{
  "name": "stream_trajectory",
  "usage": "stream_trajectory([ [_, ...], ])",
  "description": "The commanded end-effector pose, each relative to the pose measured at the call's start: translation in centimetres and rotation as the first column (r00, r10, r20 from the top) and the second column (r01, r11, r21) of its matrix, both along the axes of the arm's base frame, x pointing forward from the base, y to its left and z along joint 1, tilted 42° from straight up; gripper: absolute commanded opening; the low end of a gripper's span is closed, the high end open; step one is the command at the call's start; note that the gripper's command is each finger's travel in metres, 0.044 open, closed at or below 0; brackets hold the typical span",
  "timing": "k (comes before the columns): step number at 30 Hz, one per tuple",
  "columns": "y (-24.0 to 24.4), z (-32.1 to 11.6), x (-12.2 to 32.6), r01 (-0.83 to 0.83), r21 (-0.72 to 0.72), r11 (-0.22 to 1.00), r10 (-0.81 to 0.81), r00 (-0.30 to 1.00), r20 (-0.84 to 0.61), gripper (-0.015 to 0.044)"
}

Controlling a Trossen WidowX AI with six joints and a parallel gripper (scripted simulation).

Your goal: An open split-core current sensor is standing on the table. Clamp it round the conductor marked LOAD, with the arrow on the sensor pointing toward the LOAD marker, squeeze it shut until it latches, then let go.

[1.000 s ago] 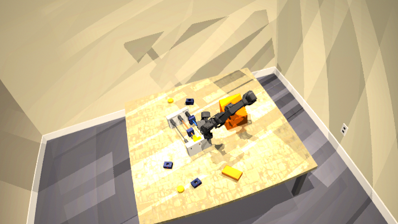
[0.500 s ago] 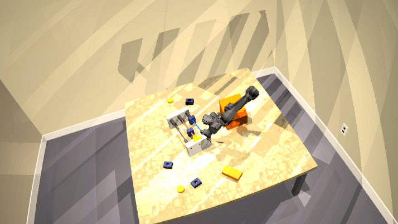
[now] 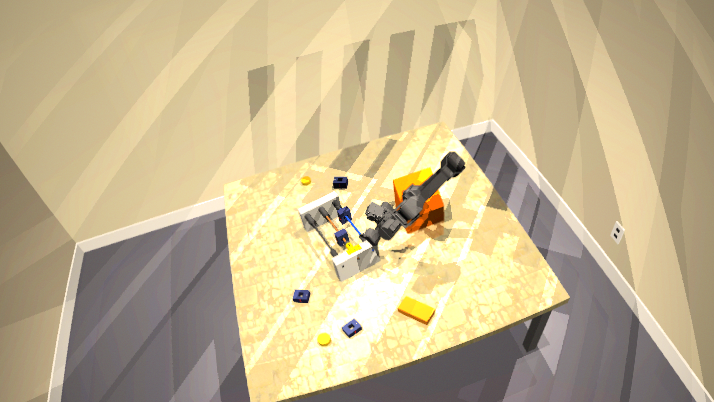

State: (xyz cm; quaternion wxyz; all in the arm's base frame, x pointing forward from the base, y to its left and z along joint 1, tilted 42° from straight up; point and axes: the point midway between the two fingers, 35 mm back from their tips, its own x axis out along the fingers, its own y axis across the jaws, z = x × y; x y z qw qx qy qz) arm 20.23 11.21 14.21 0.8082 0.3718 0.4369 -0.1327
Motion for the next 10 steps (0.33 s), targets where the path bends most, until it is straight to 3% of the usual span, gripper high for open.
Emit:
stream_trajectory([
  [1,0.04,-0.01,-0.03,-0.006,-0.001,1.000,0.006,1.000,-0.003,0.0440],
  [5,0.05,-0.03,0.00,-0.018,-0.010,1.000,0.018,1.000,-0.007,0.0440],
  [9,0.20,-0.61,0.77,-0.269,-0.157,0.950,0.256,0.962,-0.098,0.0440],
  [10,0.08,-0.19,0.20,-0.099,-0.064,0.993,0.097,0.995,-0.027,0.0440],
])
